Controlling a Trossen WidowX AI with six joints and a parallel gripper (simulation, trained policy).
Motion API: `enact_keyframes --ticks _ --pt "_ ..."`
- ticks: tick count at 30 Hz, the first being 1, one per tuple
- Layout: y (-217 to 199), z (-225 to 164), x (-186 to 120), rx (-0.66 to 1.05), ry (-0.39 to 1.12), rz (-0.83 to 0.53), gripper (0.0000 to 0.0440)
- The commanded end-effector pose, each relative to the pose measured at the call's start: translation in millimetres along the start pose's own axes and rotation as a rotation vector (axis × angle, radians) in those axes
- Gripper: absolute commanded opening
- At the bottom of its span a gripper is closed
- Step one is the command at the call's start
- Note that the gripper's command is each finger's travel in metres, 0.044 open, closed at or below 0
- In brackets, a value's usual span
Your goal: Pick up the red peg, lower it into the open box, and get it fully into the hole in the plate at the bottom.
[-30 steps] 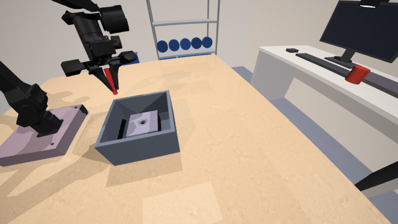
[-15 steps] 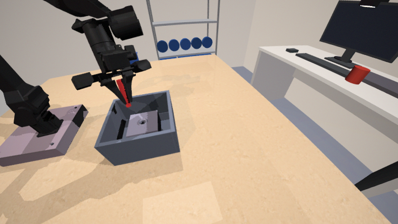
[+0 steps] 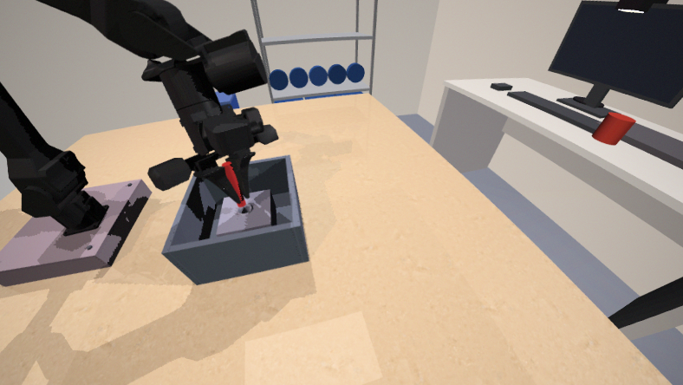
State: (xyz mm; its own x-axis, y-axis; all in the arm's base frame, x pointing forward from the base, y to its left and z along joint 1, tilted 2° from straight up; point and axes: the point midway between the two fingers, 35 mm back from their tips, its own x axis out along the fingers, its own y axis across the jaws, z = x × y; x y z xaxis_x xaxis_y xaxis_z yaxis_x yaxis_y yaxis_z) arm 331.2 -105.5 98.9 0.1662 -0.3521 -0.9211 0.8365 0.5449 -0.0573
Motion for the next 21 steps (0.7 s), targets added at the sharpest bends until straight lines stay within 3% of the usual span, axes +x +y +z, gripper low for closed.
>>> enact_keyframes --ticks 1,7,9,20,21 --pt "1.1 -3.0 13.9 -0.047 0.035 0.01 0.0015" --pt "2.1 -6.9 30.1 -0.091 0.086 0.018 0.0151" --pt "2.9 -3.3 32.8 -0.102 0.092 0.023 0.0167" --pt "27.5 21.1 24.6 -0.137 0.114 0.101 0.044" --pt "30.5 23.3 22.7 -0.139 0.117 0.111 0.044"
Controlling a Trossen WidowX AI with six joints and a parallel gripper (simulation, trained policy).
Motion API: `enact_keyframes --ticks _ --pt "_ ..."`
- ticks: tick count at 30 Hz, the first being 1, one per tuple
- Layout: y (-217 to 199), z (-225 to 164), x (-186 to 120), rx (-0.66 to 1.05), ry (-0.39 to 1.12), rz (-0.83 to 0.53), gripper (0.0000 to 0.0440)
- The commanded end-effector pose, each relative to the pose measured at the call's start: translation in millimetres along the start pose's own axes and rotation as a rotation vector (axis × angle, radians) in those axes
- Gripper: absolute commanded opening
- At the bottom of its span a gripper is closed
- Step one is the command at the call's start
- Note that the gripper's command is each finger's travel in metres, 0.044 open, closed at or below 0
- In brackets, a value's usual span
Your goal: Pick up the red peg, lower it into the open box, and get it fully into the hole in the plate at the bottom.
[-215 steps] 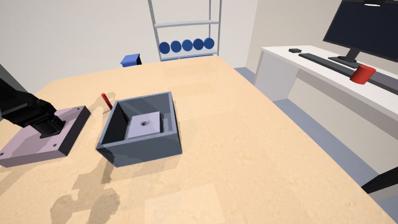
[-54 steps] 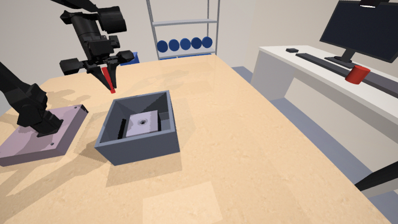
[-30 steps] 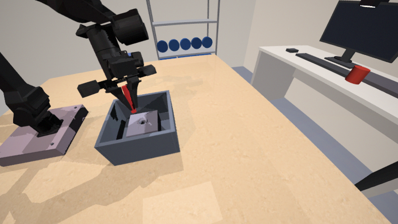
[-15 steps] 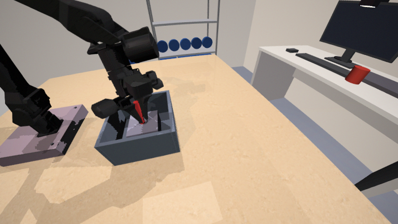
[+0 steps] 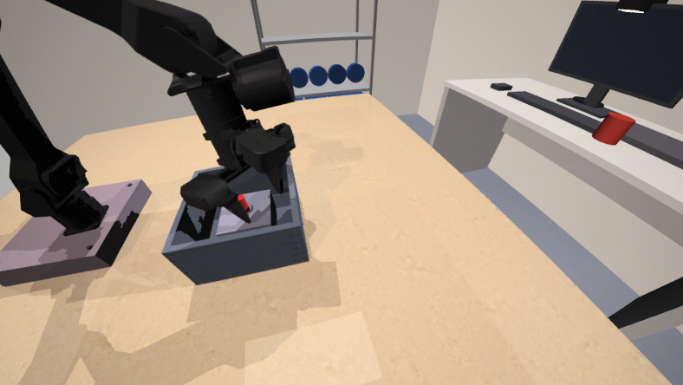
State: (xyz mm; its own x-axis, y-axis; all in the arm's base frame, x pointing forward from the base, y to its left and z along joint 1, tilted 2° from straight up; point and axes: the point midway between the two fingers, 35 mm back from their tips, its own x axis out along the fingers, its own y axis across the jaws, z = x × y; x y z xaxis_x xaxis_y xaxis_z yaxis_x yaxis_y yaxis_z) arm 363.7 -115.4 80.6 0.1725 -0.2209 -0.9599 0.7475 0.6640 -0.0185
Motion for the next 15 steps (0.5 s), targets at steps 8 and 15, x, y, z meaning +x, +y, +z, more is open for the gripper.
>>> enact_keyframes --ticks 8,15 --pt "31.8 25.3 -22.8 -0.051 0.021 0.106 0.044" --pt "55.5 39.6 -43.2 -0.071 0.008 0.181 0.044"
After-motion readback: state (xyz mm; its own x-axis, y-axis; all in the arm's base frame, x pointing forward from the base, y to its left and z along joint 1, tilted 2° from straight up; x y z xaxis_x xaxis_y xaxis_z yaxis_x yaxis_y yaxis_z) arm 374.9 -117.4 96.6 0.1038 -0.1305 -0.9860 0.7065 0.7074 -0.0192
